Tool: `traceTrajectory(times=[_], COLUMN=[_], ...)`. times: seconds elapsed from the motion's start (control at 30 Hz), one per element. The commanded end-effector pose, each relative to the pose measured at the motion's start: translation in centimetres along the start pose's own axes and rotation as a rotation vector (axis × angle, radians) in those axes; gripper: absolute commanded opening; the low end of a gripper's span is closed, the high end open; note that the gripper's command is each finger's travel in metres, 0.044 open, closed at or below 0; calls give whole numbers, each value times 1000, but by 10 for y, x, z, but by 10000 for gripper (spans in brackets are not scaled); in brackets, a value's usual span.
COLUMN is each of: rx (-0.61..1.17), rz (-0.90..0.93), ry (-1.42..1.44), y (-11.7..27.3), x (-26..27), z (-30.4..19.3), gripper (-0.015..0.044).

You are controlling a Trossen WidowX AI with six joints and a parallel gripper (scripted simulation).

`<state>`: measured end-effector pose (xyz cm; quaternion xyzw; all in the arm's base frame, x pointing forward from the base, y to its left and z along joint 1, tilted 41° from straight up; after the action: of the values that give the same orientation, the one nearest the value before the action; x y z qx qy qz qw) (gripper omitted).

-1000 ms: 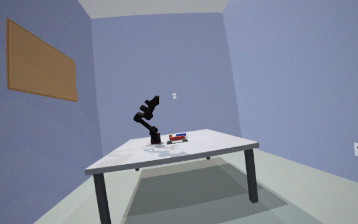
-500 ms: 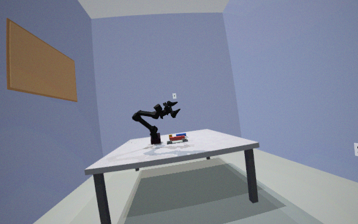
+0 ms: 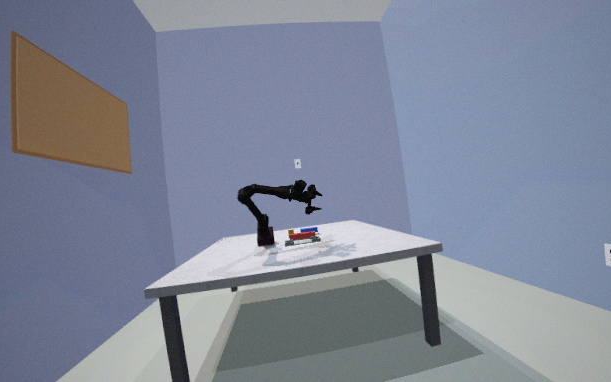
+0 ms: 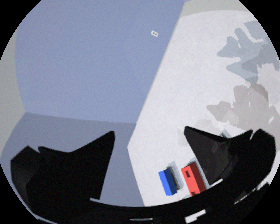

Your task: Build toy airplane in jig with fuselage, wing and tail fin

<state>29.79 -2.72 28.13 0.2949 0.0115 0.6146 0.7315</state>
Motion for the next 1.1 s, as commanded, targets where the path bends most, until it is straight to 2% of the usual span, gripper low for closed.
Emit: traceTrajectory(times=[0.0,0.27,0.47,0.97,1.07], rx=[296,681,918,942,941], rz=[-165,-471,-773,-817,-817], ry=[39,286,687,758,758], y=[-33,-55,-49,-47,-55], x=[17,40,57,59,43], z=[-47,-129,-190,-197,-205], gripper=[440,440,440,440,440])
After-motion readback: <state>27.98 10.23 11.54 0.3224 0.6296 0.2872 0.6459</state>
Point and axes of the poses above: the point midway between the two fingers, 35 mm back from their tips, its own y axis back along the fingers, its own x axis across the jaws, z = x × y, the point moved 9 cm from there along y, back along the fingers, and after that the axes turned 8 degrees about y, right-handed, at the moved point
